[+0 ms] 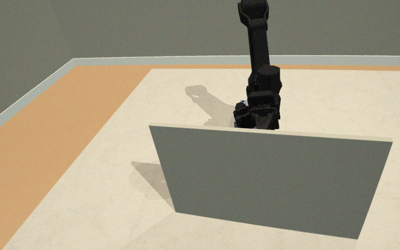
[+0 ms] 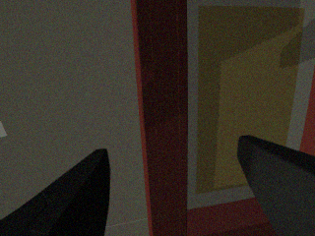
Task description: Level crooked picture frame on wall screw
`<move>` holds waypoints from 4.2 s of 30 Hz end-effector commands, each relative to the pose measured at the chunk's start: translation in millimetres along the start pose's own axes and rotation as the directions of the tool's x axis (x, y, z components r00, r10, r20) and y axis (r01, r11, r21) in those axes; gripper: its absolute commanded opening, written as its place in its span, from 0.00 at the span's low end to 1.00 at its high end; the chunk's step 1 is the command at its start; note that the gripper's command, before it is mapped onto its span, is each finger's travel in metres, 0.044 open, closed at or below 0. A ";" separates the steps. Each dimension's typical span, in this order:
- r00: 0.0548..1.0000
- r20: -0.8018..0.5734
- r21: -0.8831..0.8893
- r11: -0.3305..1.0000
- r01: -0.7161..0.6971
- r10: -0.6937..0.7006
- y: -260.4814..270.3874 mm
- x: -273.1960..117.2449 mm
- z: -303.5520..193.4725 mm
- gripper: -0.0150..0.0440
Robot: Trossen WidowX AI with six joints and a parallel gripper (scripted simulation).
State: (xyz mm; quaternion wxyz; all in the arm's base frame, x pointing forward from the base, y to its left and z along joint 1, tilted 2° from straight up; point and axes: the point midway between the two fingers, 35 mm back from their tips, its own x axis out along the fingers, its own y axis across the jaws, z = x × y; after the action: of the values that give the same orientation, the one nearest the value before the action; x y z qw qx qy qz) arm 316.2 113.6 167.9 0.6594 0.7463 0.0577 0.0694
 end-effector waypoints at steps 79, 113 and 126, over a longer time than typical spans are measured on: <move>1.000 -0.004 0.006 1.000 -0.009 0.009 2.7 33.4 -1.2 0.44; 1.000 -0.004 0.006 1.000 -0.009 0.009 6.2 33.2 -0.7 0.25; 1.000 -0.004 0.006 1.000 -0.009 0.009 7.7 33.2 -0.7 0.25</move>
State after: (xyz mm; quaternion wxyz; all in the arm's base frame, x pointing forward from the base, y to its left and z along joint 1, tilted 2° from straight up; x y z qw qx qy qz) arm 348.5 119.5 173.6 0.6591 0.7463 0.0588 0.0716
